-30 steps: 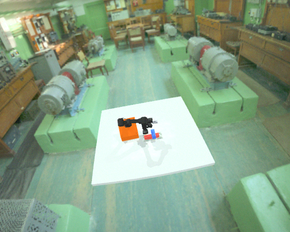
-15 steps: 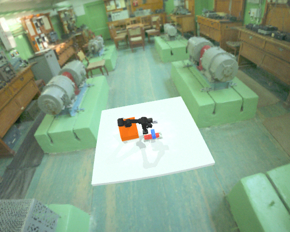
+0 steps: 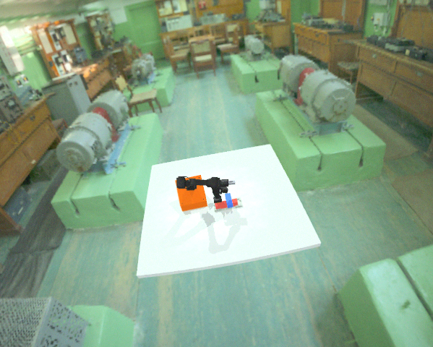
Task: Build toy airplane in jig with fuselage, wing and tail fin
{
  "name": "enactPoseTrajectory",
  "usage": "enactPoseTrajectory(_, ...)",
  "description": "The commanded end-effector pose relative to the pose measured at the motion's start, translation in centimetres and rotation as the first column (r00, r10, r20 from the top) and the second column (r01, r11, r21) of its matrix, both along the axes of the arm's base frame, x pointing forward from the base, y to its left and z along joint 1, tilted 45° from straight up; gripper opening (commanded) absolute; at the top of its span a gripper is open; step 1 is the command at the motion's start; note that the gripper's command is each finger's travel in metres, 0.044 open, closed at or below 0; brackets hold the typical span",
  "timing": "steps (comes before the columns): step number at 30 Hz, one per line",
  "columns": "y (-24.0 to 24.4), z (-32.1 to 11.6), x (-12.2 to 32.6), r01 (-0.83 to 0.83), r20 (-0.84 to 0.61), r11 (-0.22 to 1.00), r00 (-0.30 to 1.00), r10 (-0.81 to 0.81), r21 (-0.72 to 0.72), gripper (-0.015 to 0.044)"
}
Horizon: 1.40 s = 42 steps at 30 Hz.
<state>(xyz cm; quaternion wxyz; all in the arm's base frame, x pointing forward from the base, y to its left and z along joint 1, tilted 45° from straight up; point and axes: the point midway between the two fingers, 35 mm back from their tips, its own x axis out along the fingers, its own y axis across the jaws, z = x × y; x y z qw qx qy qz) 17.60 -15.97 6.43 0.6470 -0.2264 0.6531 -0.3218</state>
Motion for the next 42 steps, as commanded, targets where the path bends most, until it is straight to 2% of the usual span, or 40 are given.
enactPoseTrajectory(1, -0.4, -0.5, -0.1, -0.004, -0.005, 1.0, 1.0, 0.004, 0.004, 0.0065)
enactPoseTrajectory(18, -1.4, -1.4, -0.3, -0.005, -0.006, 1.0, 1.0, 0.005, 0.001, 0.0065)
enactPoseTrajectory(23, -1.4, -1.3, -0.3, 0.0, -0.004, 1.0, 1.0, 0.0, -0.002, 0.0031)
enactPoseTrajectory(24, -1.4, -1.3, -0.3, 0.0, -0.004, 1.0, 1.0, 0.0, -0.002, 0.0005)
enactPoseTrajectory(28, -1.4, -1.3, -0.3, 0.0, -0.004, 1.0, 1.0, 0.0, -0.002, 0.0)
enactPoseTrajectory(38, -1.4, -1.3, -0.3, 0.0, -0.004, 1.0, 1.0, 0.0, -0.002, 0.026)
enactPoseTrajectory(42, -1.4, -1.3, -0.3, 0.0, -0.004, 1.0, 1.0, 0.0, -0.002, 0.026)
